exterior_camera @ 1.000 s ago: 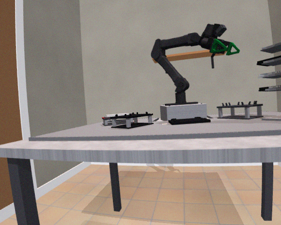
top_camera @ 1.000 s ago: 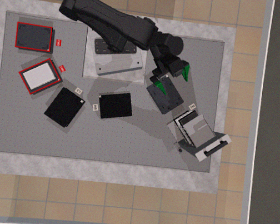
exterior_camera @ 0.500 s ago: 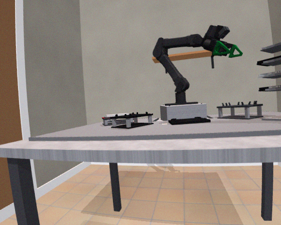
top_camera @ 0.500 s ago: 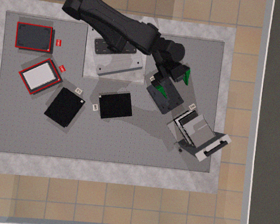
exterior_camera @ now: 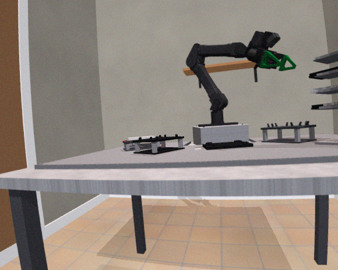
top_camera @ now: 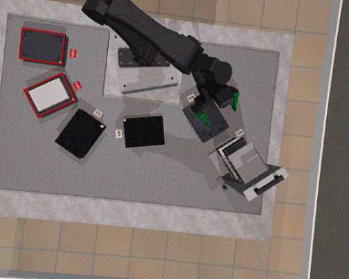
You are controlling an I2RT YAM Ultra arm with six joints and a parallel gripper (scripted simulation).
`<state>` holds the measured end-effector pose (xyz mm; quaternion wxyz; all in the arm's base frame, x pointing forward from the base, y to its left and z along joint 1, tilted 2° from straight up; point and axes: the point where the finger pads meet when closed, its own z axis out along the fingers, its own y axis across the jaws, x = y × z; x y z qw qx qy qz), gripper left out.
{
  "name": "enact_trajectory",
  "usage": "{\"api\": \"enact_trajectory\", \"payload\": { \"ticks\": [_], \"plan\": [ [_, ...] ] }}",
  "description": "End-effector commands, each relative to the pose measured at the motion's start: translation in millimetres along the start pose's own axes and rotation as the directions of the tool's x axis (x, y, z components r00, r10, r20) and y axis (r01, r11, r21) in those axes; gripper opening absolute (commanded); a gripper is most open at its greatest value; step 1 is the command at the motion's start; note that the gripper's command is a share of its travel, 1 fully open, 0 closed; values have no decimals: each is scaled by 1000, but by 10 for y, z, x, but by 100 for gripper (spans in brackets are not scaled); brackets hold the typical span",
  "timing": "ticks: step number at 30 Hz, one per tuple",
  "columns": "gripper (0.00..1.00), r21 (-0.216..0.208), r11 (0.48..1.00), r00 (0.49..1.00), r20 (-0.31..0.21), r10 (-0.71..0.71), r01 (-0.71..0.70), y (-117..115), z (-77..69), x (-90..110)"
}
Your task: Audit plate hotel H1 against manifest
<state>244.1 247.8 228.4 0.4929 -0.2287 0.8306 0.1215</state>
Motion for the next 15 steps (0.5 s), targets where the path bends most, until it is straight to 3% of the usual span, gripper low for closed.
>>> {"api": "enact_trajectory", "payload": {
  "ticks": [1, 15],
  "plan": [
    [100, -7, 1000, 999, 33, 11, -11, 11, 25, -97],
    [100, -7, 1000, 999, 34, 11, -10, 13, 223, -76]
  ]
}}
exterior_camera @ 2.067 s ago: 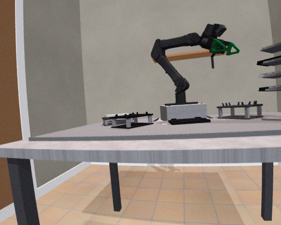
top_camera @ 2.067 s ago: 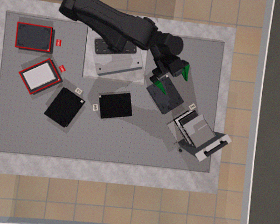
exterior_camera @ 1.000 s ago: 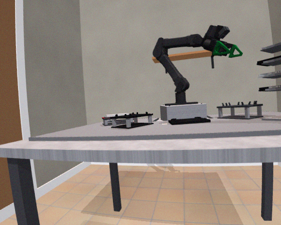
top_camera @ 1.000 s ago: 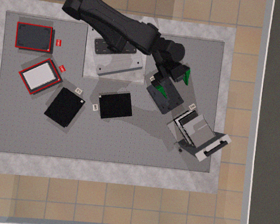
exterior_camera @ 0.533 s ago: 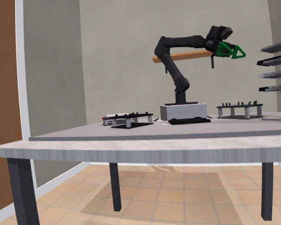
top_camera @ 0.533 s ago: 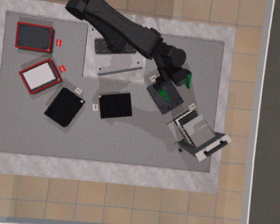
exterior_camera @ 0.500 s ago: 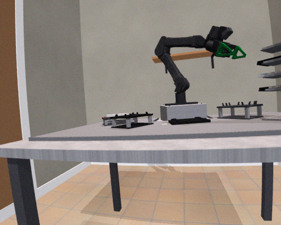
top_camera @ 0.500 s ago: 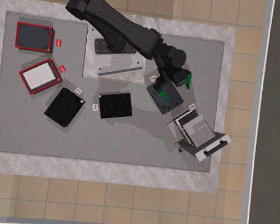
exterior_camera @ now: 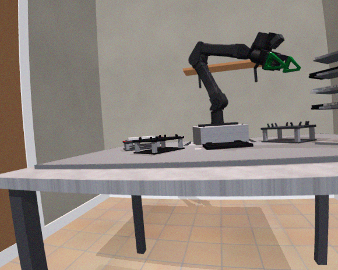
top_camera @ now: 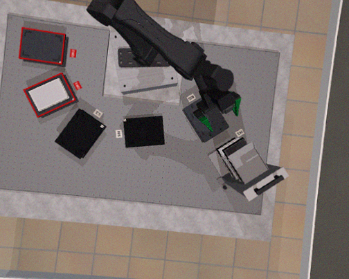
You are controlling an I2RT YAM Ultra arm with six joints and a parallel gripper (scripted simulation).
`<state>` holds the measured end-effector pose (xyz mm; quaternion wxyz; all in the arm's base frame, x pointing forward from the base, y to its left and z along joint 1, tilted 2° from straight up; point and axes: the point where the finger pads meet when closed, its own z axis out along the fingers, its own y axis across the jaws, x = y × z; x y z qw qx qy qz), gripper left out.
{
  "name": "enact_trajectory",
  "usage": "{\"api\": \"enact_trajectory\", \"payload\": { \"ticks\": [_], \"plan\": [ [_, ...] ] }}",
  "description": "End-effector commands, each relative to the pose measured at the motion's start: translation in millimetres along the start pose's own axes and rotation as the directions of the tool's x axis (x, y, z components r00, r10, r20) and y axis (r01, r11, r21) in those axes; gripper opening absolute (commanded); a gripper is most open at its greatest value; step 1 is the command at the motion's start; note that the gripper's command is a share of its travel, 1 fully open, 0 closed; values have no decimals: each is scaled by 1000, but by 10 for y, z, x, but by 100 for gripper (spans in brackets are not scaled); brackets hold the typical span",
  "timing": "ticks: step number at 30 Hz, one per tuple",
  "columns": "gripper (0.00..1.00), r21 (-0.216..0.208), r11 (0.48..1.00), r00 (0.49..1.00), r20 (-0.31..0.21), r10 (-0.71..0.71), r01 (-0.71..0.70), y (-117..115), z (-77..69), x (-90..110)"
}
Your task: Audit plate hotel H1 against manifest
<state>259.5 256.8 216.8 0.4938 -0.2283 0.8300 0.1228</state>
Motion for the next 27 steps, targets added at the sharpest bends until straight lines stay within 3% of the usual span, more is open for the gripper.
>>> {"api": "enact_trajectory", "payload": {
  "ticks": [1, 19, 27],
  "plan": [
    [100, -6, 1000, 999, 31, 9, -9, 10, 28, -89],
    [100, -5, 1000, 999, 32, 9, -9, 12, 293, -60],
    [100, -5, 1000, 999, 32, 9, -9, 12, 300, -59]
  ]
}}
